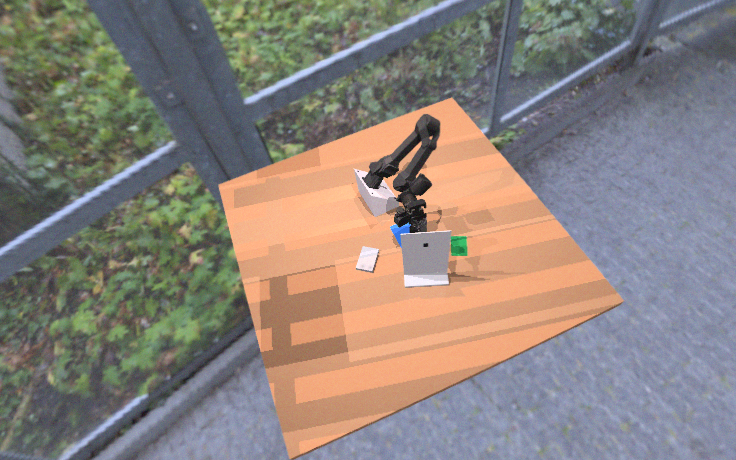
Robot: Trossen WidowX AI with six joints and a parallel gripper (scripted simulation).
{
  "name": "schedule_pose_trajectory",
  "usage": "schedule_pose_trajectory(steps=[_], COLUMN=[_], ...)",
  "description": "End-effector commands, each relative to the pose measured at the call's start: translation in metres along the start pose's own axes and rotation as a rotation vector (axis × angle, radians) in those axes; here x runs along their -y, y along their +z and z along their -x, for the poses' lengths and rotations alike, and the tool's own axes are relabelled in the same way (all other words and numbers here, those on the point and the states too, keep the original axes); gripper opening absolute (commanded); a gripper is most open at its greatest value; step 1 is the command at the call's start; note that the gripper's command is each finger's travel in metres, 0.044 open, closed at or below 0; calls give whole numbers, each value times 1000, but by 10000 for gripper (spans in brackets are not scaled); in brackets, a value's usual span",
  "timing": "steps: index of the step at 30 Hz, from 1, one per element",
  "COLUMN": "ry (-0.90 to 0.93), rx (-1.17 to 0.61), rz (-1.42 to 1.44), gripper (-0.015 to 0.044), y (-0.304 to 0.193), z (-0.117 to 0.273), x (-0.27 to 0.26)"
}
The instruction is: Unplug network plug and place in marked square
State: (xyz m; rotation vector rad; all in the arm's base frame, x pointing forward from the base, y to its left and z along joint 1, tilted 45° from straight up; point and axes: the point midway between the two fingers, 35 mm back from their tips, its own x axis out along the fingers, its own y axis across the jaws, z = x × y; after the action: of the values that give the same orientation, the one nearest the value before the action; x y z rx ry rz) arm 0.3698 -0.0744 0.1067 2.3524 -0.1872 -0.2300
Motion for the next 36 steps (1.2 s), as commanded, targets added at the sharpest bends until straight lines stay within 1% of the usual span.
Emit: schedule_pose_trajectory(steps=[1, 36], ry=[-2, -2], rx=[4, 4], rz=[1, 1], gripper=[0, 0], y=[0, -6], z=[3, 18], x=[1, 1])
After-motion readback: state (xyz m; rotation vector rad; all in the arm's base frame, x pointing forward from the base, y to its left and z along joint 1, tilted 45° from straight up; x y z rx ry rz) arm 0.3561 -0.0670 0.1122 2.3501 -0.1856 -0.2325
